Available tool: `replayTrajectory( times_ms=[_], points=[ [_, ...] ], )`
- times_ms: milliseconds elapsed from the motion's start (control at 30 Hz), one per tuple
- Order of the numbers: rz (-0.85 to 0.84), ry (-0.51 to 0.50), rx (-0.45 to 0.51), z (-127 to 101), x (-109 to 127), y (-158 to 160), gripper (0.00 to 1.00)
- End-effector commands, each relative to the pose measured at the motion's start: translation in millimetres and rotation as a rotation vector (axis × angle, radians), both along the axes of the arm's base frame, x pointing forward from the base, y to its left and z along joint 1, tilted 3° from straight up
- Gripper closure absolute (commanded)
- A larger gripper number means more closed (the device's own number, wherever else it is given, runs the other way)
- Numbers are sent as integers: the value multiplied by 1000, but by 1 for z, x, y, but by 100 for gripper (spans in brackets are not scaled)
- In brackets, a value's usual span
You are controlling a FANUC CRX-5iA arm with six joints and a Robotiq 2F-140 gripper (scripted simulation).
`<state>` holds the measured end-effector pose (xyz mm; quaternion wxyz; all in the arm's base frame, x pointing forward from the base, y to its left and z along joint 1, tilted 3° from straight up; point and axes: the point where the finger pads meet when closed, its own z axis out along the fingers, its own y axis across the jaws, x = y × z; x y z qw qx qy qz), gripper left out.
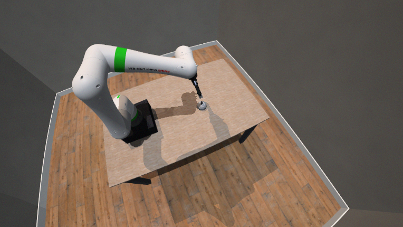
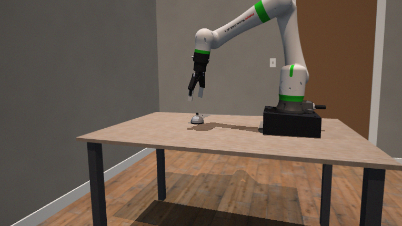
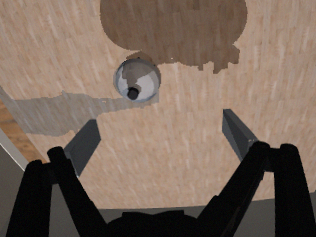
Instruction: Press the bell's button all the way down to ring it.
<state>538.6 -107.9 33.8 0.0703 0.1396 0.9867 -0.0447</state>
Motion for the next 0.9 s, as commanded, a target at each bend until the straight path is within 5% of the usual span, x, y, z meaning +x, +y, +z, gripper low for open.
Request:
replayTrajectory(
  times_ms=[0, 500, 533, 867],
  points=[
    [-98, 111, 71, -2, -1, -32, 0],
    [-165, 175, 121, -2, -2, -52, 0],
    [-165, 175, 121, -2, -2, -52, 100],
    [-165, 175, 121, -2, -2, -52, 100]
  ],
)
